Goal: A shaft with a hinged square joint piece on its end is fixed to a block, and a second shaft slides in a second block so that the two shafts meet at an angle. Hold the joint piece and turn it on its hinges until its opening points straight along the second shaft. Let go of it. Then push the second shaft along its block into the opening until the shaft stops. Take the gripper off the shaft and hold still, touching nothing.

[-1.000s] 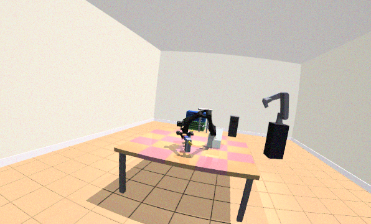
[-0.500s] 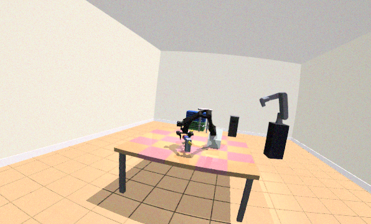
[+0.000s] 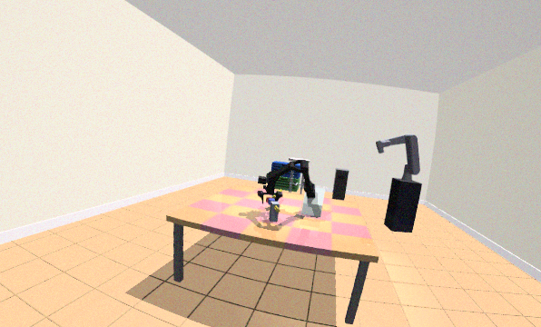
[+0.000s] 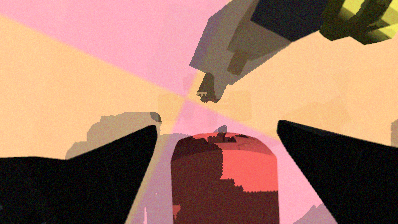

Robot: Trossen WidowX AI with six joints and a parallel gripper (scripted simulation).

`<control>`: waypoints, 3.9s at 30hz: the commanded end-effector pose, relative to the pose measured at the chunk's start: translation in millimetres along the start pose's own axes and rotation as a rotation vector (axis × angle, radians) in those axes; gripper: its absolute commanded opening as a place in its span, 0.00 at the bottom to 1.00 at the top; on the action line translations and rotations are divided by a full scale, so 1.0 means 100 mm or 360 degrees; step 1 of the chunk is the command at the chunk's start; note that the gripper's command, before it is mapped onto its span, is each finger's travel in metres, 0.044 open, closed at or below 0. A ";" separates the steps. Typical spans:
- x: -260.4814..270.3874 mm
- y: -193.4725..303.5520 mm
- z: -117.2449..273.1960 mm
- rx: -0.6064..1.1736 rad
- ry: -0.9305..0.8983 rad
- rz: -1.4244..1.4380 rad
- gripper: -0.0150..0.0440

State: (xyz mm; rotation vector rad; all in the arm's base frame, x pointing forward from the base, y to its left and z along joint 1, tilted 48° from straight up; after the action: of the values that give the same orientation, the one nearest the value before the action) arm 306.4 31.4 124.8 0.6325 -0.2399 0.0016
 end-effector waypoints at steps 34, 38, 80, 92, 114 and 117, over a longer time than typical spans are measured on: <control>0.13 -0.37 1.18 0.0204 -0.0010 0.1239 1.00; 0.12 -0.40 1.35 0.0235 -0.0042 0.1449 1.00; 0.17 -0.72 0.99 0.0475 0.0029 0.0506 1.00; 0.18 -0.76 0.90 0.0545 0.0116 -0.0001 1.00; 0.16 -0.61 0.14 0.0551 0.0114 0.0000 1.00; 0.14 -0.50 0.15 0.0551 0.0114 0.0000 1.00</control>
State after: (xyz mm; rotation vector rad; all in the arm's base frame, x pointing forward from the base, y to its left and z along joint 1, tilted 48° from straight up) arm 322.3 -25.5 104.7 0.9730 -0.1645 0.0663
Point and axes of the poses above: the point midway between the two fingers, 35 mm back from their tips, its own z axis back along the fingers, its own x axis across the jaws, y = z × x, the point moved 7 cm from there along z, back along the fingers, and after that the axes turned 14 degrees about -z, right-handed, at the moved point
